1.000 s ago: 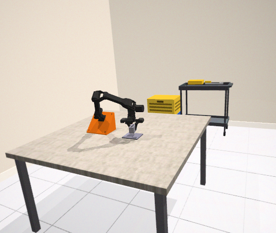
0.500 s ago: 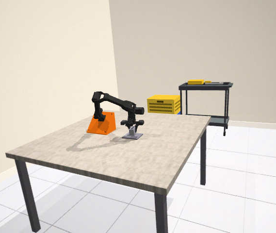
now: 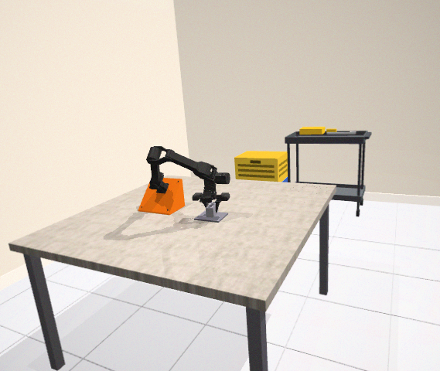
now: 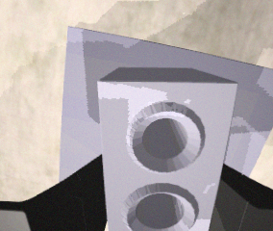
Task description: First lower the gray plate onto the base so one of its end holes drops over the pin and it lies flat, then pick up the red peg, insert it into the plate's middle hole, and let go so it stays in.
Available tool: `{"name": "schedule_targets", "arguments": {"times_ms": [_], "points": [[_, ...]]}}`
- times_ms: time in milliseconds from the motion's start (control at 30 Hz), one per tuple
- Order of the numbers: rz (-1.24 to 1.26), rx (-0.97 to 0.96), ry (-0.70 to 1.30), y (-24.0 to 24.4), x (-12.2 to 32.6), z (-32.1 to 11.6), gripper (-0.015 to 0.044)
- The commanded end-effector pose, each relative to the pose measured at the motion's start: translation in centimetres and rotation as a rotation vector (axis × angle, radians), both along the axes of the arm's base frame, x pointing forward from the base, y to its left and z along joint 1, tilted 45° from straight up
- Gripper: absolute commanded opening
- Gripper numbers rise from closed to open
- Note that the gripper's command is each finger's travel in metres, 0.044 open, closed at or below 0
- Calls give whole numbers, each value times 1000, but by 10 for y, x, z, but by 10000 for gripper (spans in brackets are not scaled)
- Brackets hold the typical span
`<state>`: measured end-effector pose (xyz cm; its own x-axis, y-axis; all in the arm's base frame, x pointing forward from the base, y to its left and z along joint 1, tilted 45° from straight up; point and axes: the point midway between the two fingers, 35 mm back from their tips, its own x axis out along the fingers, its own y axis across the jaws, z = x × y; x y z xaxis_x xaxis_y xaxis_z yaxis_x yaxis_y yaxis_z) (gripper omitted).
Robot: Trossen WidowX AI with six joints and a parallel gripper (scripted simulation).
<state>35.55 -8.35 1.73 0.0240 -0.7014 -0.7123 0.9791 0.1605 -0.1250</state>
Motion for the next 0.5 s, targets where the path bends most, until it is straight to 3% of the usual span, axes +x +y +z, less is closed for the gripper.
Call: {"name": "schedule_targets", "arguments": {"times_ms": [0, 400, 467], "points": [[-2, 0, -1, 0, 0, 0, 105], [-2, 0, -1, 0, 0, 0, 420], [-2, 0, -1, 0, 0, 0, 440]]}}
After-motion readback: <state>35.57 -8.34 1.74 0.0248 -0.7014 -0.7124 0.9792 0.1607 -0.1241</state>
